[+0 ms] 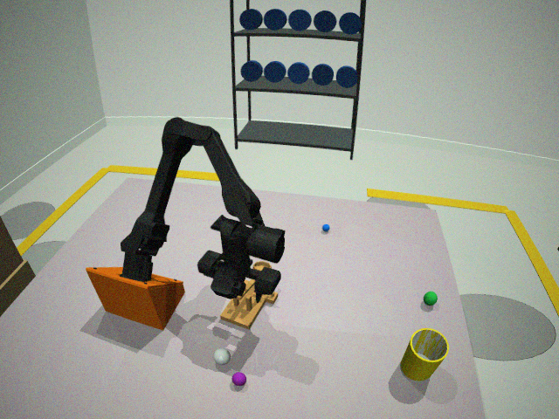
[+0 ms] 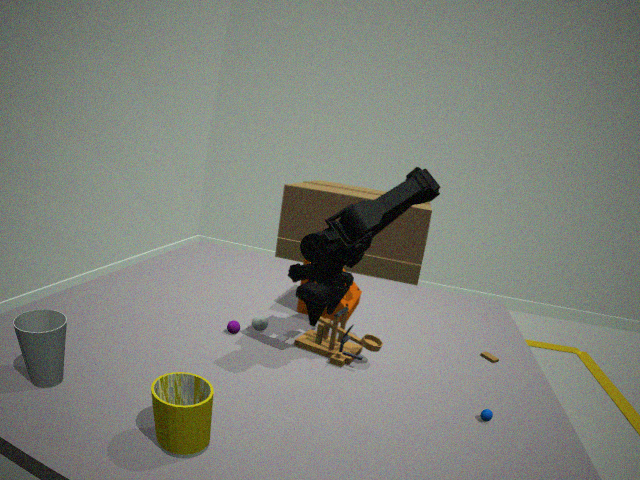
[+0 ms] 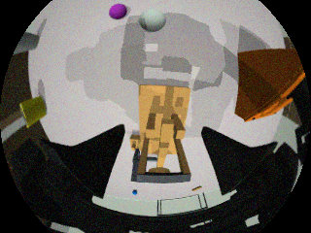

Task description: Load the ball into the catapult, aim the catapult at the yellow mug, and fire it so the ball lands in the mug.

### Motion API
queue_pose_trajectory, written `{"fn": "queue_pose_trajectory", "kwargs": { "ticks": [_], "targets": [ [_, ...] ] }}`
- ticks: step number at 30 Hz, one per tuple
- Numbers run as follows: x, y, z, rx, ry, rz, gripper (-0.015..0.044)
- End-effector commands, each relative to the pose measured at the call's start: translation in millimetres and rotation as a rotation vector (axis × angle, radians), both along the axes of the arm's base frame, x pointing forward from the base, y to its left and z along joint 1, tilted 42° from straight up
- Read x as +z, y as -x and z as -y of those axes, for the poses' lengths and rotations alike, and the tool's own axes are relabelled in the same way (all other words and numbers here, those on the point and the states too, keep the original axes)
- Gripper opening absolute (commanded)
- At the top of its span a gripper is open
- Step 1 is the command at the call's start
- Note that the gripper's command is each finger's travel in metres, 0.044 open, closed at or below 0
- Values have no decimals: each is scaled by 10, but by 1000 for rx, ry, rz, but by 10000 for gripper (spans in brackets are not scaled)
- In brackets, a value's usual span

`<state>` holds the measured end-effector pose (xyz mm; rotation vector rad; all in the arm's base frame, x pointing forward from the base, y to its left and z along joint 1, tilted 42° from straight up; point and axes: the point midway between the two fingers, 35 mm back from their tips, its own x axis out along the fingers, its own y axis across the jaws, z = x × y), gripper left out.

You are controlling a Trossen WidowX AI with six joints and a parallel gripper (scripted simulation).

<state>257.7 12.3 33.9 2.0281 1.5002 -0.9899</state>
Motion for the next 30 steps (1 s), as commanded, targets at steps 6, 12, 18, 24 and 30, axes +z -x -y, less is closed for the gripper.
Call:
{"fn": "queue_pose_trajectory", "kwargs": {
  "ticks": [6, 12, 18, 24, 30],
  "targets": [
    [-118, -13, -107, -3, -6, -7, 440],
    [-188, -26, -173, -3, -7, -7, 440],
    [-256, -36, -239, -3, -9, -7, 440],
    [-294, -39, -278, -2, -10, -7, 440],
    [-273, -53, -253, 1, -5, 0, 282]
  ]
}}
